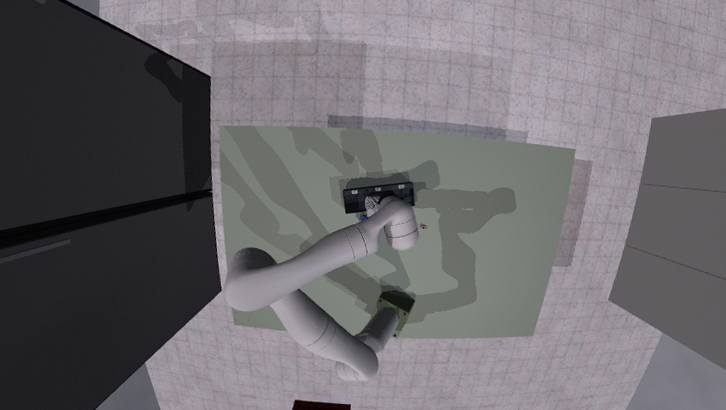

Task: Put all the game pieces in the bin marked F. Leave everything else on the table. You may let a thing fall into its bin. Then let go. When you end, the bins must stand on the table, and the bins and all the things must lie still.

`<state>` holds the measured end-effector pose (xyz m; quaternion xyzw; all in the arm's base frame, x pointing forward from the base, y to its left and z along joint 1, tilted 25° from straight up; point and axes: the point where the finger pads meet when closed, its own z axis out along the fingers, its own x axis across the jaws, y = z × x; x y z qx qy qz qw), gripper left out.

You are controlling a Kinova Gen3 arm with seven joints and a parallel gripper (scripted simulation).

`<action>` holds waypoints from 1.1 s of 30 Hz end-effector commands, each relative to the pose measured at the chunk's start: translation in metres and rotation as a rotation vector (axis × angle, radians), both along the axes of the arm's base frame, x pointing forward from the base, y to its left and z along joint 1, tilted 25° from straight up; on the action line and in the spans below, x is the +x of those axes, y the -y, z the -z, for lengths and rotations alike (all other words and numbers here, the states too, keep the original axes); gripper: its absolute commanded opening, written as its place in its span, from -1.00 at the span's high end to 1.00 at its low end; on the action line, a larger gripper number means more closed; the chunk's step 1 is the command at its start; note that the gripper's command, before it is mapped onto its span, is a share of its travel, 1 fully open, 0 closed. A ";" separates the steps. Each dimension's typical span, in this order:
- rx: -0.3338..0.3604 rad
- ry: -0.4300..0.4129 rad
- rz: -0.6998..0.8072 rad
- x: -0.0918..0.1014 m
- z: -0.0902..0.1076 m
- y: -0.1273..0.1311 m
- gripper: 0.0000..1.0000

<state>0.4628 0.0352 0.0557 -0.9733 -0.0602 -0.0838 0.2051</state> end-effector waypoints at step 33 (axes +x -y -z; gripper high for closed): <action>-0.002 -0.005 0.001 0.000 0.017 -0.006 -0.31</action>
